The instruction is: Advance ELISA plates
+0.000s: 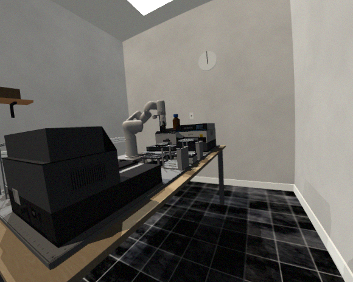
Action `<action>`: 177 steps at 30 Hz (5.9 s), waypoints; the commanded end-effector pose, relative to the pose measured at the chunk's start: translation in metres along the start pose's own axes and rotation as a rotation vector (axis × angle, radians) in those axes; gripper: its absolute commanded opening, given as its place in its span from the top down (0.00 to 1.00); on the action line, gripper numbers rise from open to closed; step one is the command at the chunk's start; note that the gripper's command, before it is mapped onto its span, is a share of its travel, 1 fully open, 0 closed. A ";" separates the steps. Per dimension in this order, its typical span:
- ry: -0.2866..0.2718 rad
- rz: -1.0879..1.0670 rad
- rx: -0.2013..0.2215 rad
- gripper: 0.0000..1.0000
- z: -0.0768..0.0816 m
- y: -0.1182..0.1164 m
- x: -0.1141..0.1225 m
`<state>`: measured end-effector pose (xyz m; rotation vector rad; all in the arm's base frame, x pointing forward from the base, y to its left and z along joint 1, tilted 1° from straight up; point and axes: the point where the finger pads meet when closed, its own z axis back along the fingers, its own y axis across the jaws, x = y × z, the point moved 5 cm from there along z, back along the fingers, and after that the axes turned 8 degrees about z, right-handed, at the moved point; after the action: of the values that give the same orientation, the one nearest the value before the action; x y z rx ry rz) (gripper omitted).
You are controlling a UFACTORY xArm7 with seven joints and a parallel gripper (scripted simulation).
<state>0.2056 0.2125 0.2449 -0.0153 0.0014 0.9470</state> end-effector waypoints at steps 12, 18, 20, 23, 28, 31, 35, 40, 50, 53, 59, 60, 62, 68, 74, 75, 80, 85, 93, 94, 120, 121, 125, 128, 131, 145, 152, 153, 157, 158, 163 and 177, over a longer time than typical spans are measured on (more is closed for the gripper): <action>-0.002 -0.109 0.000 0.00 0.001 -0.041 -0.009; -0.002 -0.109 0.000 0.00 0.001 -0.060 -0.014; -0.002 -0.109 0.000 0.00 0.001 -0.066 -0.016; -0.002 -0.149 0.000 0.00 0.001 -0.073 -0.017; -0.002 -0.218 0.000 0.00 0.001 -0.083 -0.020; -0.002 -0.218 0.000 0.00 0.001 -0.093 -0.022; -0.002 -0.218 0.000 0.00 0.001 -0.105 -0.025; -0.002 -0.218 -0.001 0.00 0.001 -0.122 -0.030; -0.002 -0.327 -0.001 0.00 0.001 -0.145 -0.035; -0.002 -0.328 -0.001 0.00 0.001 -0.154 -0.038; -0.002 -0.328 -0.001 0.00 0.001 -0.174 -0.043; -0.002 -0.328 -0.001 0.00 0.001 -0.177 -0.044; -0.002 -0.328 -0.001 0.00 0.001 -0.177 -0.044; -0.002 -0.437 -0.001 0.00 0.001 -0.196 -0.049; -0.002 -0.437 -0.001 0.00 0.001 -0.216 -0.054; -0.002 -0.437 -0.001 0.00 0.001 -0.219 -0.054; -0.002 -0.437 -0.001 0.00 0.001 -0.229 -0.057; -0.002 -0.517 -0.001 0.00 0.001 -0.242 -0.060; -0.002 -0.546 -0.001 0.00 0.001 -0.268 -0.067; -0.002 -0.546 -0.001 0.00 0.001 -0.271 -0.068; -0.002 -0.656 -0.002 0.00 0.001 -0.339 -0.085; -0.002 -0.656 -0.002 0.00 0.001 -0.342 -0.086; -0.002 -0.736 -0.002 0.00 0.001 -0.352 -0.089; -0.002 -0.765 -0.002 0.00 0.001 -0.362 -0.091; -0.002 -0.765 -0.002 0.00 0.001 -0.365 -0.092; -0.002 -0.845 -0.002 0.00 0.001 -0.408 -0.103; -0.002 -0.874 -0.002 0.00 0.001 -0.424 -0.107; -0.002 -0.874 -0.002 0.00 0.001 -0.427 -0.108; -0.002 -0.874 -0.002 0.00 0.001 -0.440 -0.111; -0.002 -0.874 -0.002 0.00 0.002 -0.443 -0.112; -0.002 -0.874 -0.002 0.00 0.002 -0.456 -0.115; -0.002 -0.874 -0.002 0.00 0.002 -0.456 -0.115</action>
<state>0.5082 -0.1470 0.2512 -0.0134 -0.0043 0.0732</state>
